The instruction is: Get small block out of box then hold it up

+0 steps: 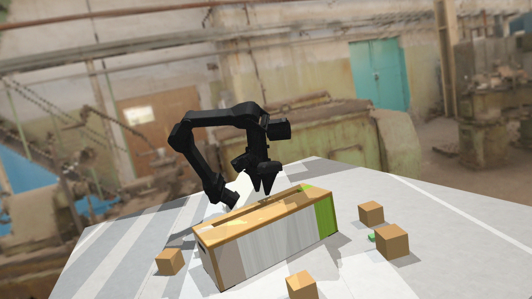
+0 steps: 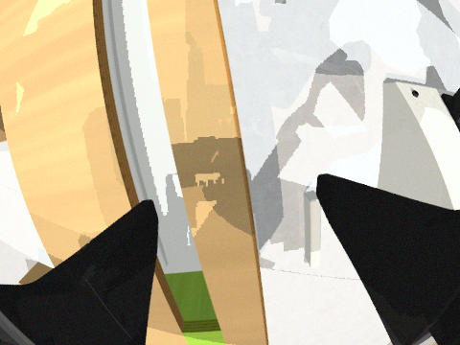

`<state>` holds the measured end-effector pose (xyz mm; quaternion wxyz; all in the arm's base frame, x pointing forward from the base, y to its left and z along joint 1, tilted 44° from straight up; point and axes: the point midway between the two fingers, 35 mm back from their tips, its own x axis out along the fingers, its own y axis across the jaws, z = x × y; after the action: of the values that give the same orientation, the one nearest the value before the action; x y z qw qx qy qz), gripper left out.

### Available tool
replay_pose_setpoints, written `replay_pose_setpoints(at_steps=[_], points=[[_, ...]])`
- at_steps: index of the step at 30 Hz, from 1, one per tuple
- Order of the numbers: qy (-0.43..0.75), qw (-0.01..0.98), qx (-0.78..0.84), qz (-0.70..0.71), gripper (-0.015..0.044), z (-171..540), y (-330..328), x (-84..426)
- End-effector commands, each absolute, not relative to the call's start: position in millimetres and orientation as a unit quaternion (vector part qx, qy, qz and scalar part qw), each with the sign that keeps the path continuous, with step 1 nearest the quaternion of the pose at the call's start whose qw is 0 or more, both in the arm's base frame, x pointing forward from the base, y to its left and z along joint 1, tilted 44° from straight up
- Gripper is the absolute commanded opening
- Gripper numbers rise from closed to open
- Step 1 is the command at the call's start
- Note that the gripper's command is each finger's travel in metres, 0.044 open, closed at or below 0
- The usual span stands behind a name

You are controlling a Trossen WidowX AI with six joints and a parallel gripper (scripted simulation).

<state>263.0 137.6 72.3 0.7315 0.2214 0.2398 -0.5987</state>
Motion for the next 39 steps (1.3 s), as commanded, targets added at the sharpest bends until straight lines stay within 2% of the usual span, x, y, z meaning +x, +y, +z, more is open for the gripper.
replay_pose_setpoints(at_steps=[1, 10, 17, 25, 33, 39], points=[[0.184, 0.695, 0.342, -0.605, 0.0285, 105.2, 113.8, 272.8], [0.006, 0.529, 0.625, -0.574, 0.0285, 178.0, 45.5, 269.4], [-0.128, 0.367, 0.771, -0.504, 0.0285, 219.5, -4.1, 247.1], [-0.131, 0.362, 0.775, -0.502, 0.0285, 219.1, -6.5, 246.8], [-0.132, 0.362, 0.775, -0.5, 0.0285, 161.1, -66.5, 257.8], [-0.133, 0.364, 0.775, -0.499, 0.0285, 156.6, -72.2, 257.6]])
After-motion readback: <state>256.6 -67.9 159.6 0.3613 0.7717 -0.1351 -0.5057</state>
